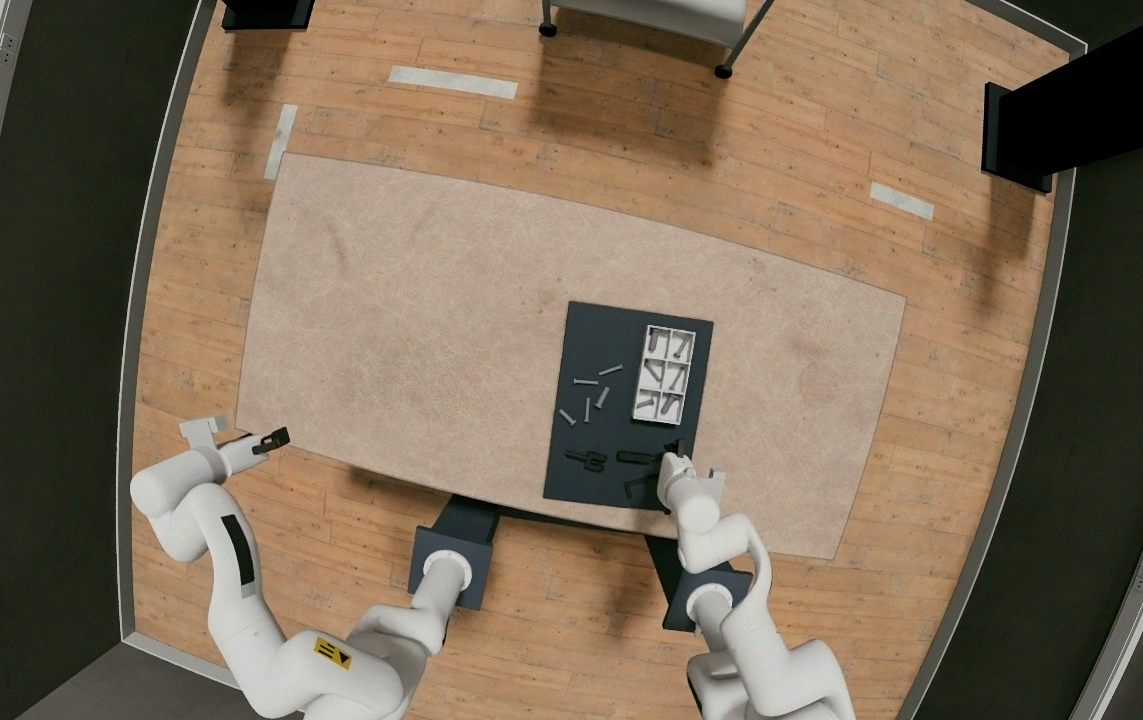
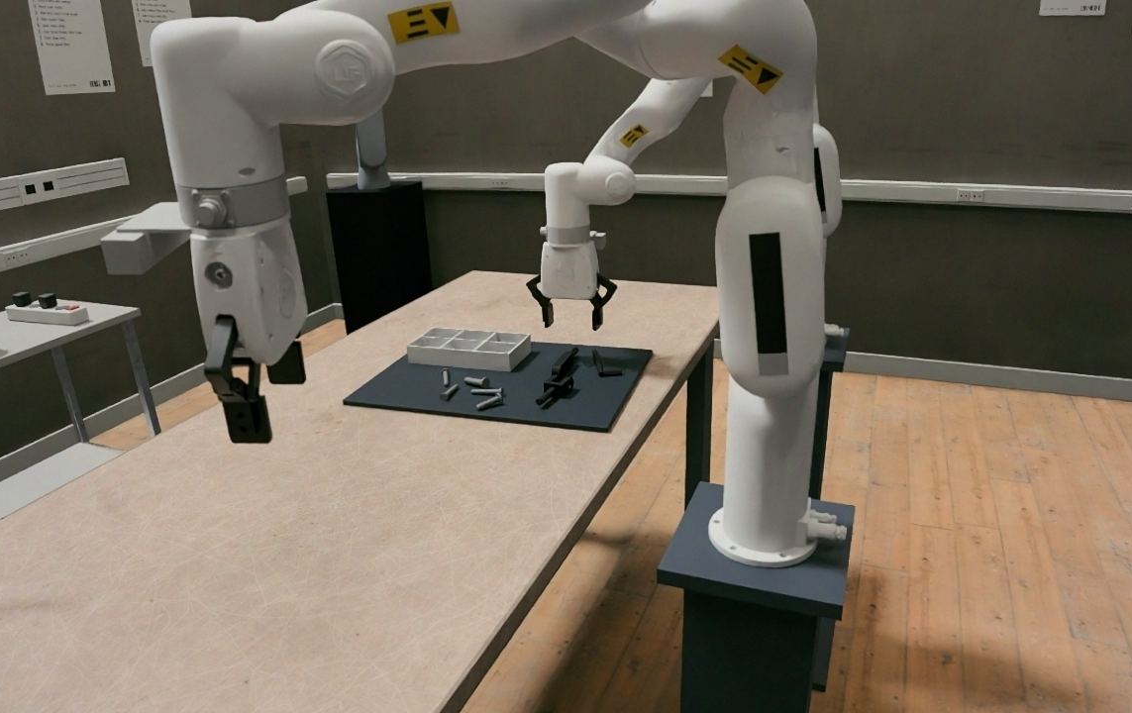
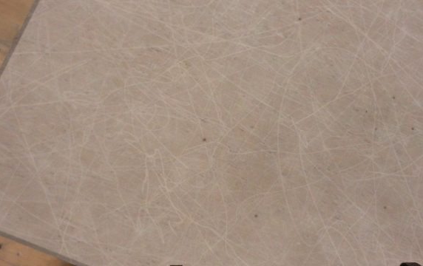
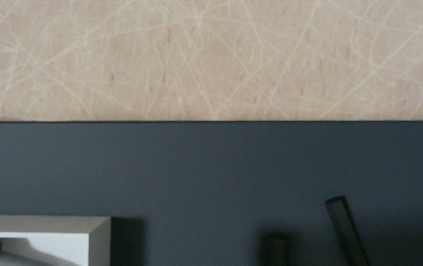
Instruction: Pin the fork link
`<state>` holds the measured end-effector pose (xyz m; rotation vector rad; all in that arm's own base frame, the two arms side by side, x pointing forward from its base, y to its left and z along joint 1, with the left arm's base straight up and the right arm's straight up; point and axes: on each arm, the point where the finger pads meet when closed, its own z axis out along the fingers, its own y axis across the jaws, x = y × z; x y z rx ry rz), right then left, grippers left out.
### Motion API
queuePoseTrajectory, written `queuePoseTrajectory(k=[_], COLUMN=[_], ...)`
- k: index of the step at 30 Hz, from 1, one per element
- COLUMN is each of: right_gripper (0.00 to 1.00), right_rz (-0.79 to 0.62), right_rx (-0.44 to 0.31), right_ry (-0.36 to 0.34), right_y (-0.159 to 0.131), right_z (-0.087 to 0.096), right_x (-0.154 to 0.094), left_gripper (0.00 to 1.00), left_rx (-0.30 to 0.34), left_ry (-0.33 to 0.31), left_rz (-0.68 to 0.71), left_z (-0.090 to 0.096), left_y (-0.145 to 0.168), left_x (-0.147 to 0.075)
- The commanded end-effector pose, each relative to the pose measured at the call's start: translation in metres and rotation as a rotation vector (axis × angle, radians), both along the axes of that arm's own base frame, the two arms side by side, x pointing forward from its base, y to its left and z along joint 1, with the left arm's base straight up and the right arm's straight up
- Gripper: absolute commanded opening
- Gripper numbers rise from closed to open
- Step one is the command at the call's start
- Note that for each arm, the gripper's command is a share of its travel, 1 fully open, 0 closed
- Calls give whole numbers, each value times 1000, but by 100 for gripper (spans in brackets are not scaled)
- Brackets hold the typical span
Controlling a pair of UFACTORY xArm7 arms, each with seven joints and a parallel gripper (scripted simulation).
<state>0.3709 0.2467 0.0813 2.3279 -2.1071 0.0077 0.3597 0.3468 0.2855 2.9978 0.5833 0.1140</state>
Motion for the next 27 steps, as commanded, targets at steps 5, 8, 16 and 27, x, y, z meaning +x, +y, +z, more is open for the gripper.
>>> queuePoseTrajectory(k=[5,8,16,27], right_gripper=[100,100,100,100], right_rz=[0,0,0,0], right_rx=[2,2,2,2], right_ry=[-3,-3,-3,-3], right_y=[1,1,1,1], right_z=[1,1,1,1], right_x=[1,1,1,1], left_gripper=[100,100,100,100], left_rx=[6,7,9,11], left_ry=[8,11,22,35], left_rz=[97,129,218,336], left_z=[0,-1,-3,-7], left_y=[17,22,34,47], left_x=[-28,-37,-64,-100])
